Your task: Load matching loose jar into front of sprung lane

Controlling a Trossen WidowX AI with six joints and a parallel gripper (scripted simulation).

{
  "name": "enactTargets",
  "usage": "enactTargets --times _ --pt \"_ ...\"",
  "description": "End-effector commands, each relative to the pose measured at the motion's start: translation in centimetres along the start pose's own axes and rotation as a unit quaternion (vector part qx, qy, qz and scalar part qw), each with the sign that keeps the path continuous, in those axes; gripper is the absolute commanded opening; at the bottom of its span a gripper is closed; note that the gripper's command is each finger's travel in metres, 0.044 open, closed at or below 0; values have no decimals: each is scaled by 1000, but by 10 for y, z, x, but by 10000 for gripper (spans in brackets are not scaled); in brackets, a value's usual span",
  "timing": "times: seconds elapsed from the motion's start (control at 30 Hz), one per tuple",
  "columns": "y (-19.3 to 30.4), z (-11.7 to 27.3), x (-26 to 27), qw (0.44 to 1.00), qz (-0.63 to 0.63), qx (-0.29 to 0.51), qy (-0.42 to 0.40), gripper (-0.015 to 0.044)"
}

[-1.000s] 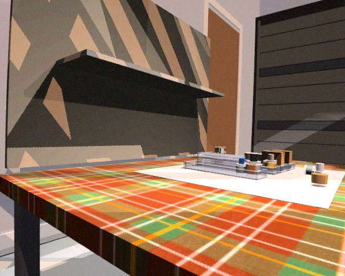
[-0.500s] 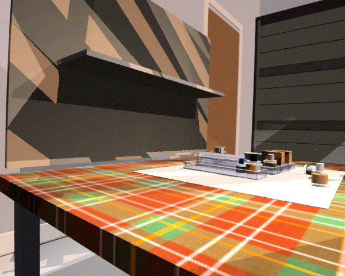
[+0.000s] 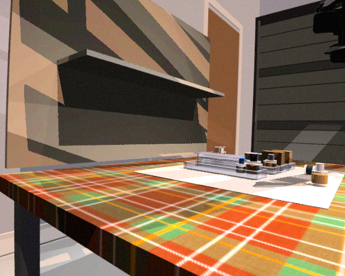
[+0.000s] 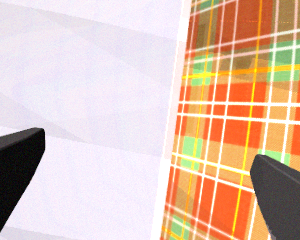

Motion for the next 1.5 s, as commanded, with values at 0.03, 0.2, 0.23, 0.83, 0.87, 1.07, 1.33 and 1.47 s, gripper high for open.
enactTargets --times 0.03,0.2,0.23,0.83,0.87,1.07,1.33,1.47 --pt "-4 -29 -77 989 26 42 140 440" --pt "-1 -38 -152 956 50 108 267 440" --pt "1 -38 -167 946 56 125 292 440" --pt "21 -42 -277 863 87 255 428 440" --pt "22 -43 -279 863 87 255 428 440" --pt "23 -42 -281 863 87 255 428 440" --pt "28 -50 -292 863 87 255 428 440" --pt "30 -53 -297 863 87 255 428 440"
Point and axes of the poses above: the point midway between the two fingers, 35 mm back from their tips, its own z axis back along the fingers, its own x axis across the jaws, y = z × x, the point moved 3 cm from there along z, back along the fingers, and after that the axes turned 11 degrees about z, right-handed, at the moved point
